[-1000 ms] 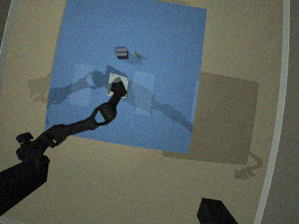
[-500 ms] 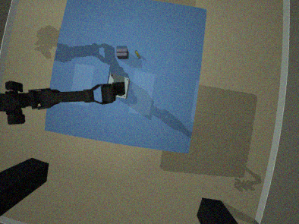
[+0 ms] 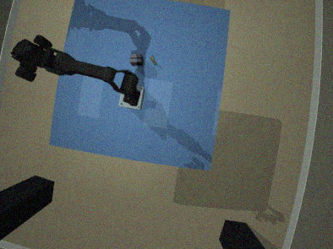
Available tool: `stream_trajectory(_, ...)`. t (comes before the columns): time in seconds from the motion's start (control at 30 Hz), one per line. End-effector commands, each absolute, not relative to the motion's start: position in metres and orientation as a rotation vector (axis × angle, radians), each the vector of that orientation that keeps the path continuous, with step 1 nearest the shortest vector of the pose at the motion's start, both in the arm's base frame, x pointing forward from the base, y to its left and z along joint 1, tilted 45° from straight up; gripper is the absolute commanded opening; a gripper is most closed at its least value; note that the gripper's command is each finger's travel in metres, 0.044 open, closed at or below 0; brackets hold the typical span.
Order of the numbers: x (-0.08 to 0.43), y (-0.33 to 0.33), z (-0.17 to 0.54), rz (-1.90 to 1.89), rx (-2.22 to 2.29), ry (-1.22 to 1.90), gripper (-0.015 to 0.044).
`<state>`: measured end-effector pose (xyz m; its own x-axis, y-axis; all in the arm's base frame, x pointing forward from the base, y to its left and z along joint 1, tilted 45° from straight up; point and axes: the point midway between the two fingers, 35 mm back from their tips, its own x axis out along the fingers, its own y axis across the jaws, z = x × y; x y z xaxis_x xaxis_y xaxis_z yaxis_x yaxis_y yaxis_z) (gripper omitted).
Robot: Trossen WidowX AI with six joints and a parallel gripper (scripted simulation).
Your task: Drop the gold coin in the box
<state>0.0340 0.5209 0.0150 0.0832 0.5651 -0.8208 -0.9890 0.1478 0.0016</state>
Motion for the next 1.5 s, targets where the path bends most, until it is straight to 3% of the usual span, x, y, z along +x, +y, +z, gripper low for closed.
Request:
stream_trajectory(0.0, 0.091, 0.496, 0.011, 1.173, -0.738, 0.806, 0.0161)
stream_trajectory(0.4, 0.264, 0.365, 0.015, 0.720, -0.921, 0.919, 0.0161)
stream_trajectory(0.7, 0.342, 0.222, 0.027, 0.403, -1.060, 1.097, 0.0161)
stream_trajectory(0.93, 0.362, 0.102, 0.043, 0.192, -1.153, 1.294, 0.0161)
stream_trajectory(1.2, 0.342, -0.028, 0.066, 0.010, -1.226, 1.575, 0.0161)
stream_trajectory(1.47, 0.333, -0.053, 0.059, -0.014, -1.234, 1.628, 0.0161)
